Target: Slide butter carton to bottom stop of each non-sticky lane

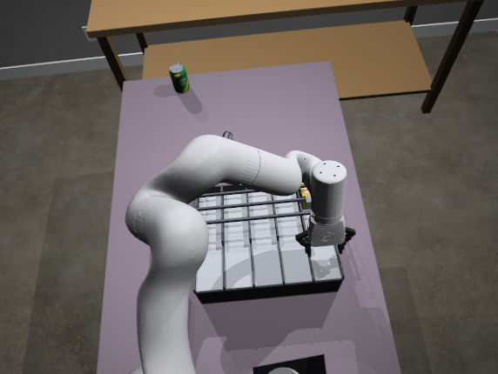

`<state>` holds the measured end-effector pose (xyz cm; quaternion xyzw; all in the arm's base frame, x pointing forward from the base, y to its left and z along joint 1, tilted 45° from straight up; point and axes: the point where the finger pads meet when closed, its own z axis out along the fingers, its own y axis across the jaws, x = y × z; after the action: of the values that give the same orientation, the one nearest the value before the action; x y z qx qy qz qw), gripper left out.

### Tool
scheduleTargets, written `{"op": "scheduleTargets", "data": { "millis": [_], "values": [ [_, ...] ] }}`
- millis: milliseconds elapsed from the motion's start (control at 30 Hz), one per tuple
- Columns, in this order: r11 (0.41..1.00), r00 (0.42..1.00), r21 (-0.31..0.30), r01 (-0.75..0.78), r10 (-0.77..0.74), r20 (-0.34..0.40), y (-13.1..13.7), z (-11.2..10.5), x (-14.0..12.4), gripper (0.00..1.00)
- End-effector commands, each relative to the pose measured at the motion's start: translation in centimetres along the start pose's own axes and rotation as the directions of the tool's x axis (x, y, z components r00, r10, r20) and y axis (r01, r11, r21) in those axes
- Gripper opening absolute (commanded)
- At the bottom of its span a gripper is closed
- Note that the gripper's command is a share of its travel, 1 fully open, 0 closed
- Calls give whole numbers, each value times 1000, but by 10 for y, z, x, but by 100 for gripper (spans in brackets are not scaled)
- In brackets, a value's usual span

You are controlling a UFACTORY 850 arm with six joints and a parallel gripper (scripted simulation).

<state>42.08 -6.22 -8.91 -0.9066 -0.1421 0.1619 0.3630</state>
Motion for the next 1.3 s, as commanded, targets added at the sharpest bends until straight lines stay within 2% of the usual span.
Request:
{"op": "scheduleTargets", "data": {
  "millis": [0, 167, 200, 1267],
  "values": [
    [1000, 1000, -1, 0, 0, -2, 0, -1, 0, 100],
    [1000, 1000, -1, 0, 0, -2, 0, -1, 0, 100],
    [1000, 1000, -1, 0, 0, -2, 0, -29, 1, 100],
    [1000, 1000, -1, 0, 0, -1, 0, -29, 1, 100]
  ]
}}
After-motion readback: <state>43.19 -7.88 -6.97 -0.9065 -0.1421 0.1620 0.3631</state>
